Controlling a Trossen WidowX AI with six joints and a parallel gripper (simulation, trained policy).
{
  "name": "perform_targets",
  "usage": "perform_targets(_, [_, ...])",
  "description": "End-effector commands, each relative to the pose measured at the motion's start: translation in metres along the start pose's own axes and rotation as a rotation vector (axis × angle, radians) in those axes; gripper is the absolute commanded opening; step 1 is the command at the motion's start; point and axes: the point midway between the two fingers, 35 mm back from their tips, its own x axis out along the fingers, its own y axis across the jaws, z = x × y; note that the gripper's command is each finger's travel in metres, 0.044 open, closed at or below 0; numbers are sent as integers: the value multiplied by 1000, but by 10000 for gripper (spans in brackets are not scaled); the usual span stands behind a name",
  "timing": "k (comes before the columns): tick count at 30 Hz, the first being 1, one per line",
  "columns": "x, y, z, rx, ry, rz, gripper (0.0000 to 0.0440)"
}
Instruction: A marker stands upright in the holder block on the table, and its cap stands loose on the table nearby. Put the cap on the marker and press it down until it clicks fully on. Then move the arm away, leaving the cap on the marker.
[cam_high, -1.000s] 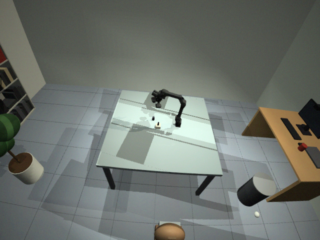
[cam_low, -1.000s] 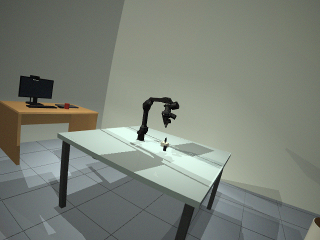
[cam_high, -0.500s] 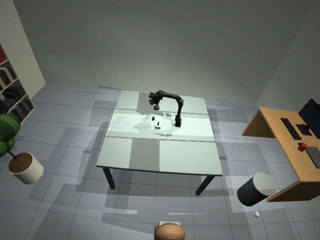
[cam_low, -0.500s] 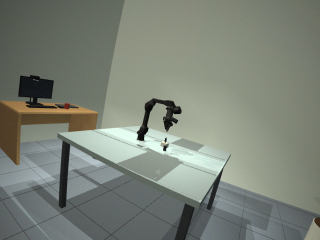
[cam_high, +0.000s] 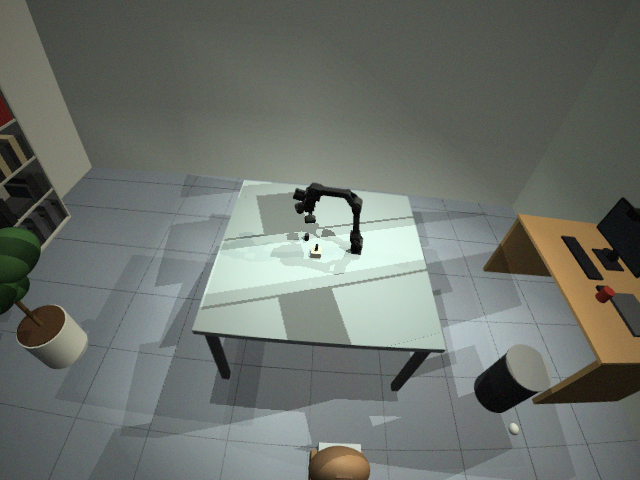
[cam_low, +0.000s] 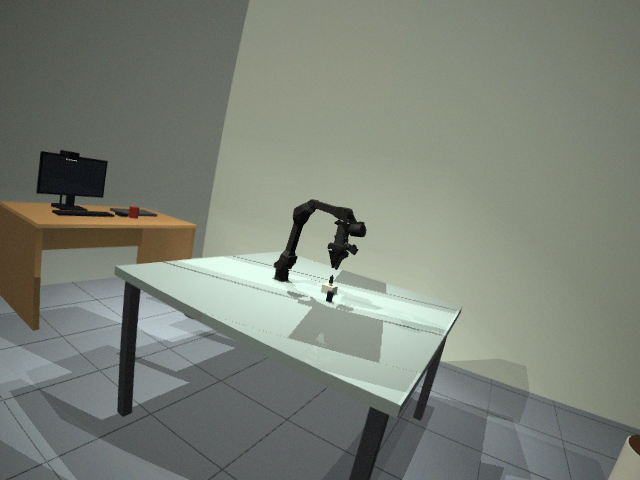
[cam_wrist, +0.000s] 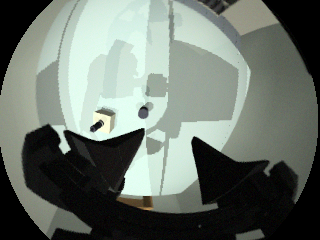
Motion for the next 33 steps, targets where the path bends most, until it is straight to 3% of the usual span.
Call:
perform_targets(1, [10,6,3,8,22,42,322])
perform_targets(33, [73,47,3,-23,169,312,312])
